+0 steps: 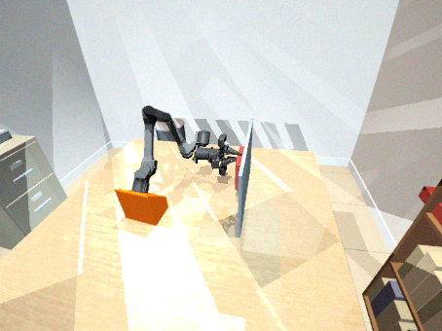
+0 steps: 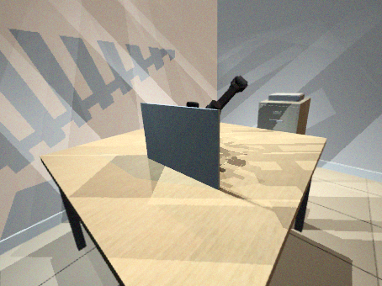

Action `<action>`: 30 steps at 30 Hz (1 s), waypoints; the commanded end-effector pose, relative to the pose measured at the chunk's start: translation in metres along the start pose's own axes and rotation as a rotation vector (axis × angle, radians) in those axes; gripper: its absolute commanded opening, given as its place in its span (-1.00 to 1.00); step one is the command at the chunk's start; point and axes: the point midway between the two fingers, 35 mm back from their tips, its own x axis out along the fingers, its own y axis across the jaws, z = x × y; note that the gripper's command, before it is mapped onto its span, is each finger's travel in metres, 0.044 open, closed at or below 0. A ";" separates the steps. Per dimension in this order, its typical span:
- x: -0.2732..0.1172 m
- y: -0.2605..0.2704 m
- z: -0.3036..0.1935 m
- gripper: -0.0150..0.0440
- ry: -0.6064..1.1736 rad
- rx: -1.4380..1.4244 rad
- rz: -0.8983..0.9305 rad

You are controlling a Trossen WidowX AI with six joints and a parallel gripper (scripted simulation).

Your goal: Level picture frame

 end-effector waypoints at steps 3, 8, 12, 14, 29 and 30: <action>0.000 0.000 0.000 -0.49 0.001 0.037 -0.003; 0.000 0.001 0.000 -0.49 0.001 0.064 -0.003; 0.000 0.001 0.000 -0.40 0.000 0.058 0.000; 0.000 0.001 0.000 -0.22 0.000 0.058 0.000; -0.037 0.000 -0.007 0.39 -0.002 -0.110 -0.001; -0.047 -0.001 -0.007 0.39 -0.003 -0.158 -0.001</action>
